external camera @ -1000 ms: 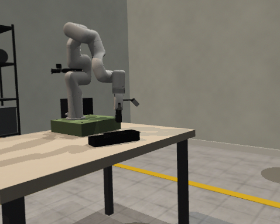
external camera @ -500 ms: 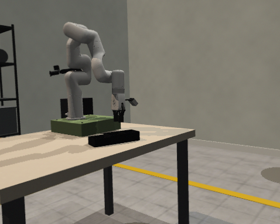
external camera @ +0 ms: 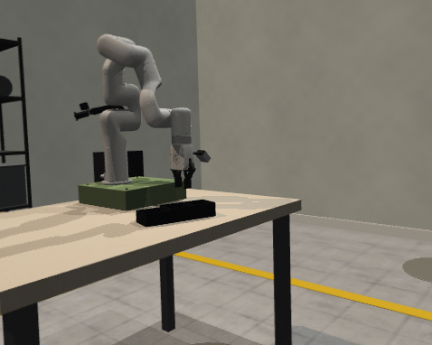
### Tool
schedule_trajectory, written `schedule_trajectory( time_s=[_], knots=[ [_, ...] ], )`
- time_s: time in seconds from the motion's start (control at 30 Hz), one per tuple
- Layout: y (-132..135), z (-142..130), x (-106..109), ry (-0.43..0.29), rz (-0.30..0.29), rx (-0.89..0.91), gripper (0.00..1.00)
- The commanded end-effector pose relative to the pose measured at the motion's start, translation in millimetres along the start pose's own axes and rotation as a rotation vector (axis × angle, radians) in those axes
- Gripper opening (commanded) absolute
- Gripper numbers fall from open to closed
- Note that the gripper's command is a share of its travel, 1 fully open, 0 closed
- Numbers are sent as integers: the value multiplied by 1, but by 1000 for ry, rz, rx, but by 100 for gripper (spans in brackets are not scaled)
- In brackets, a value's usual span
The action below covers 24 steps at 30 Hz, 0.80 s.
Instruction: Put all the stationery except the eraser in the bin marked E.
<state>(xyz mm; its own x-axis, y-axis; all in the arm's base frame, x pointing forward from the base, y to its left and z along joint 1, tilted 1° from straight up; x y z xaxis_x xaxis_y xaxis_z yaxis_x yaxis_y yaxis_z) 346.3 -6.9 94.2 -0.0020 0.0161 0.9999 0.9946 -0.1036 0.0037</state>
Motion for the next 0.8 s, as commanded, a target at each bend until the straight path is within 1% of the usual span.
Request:
schedule_trajectory(
  time_s=[0.0,0.7,0.77],
  knots=[
    [1,0,1,3,-3,2,56],
    [1,0,1,3,-3,2,56],
    [1,0,-7,3,-2,2,56]
  ],
)
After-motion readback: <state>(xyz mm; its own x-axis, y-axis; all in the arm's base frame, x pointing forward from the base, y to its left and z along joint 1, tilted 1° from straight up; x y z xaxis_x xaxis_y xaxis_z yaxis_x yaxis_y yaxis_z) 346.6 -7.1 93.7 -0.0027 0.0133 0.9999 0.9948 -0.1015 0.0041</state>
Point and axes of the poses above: the point where the finger pads meet when closed, its own x axis back along the fingers, its own y axis across the jaws, z = x × y, the point moved 8 cm from there along x, back along the fingers, and after that the axes turned 12 degrees about x, right-handed, at the moved point
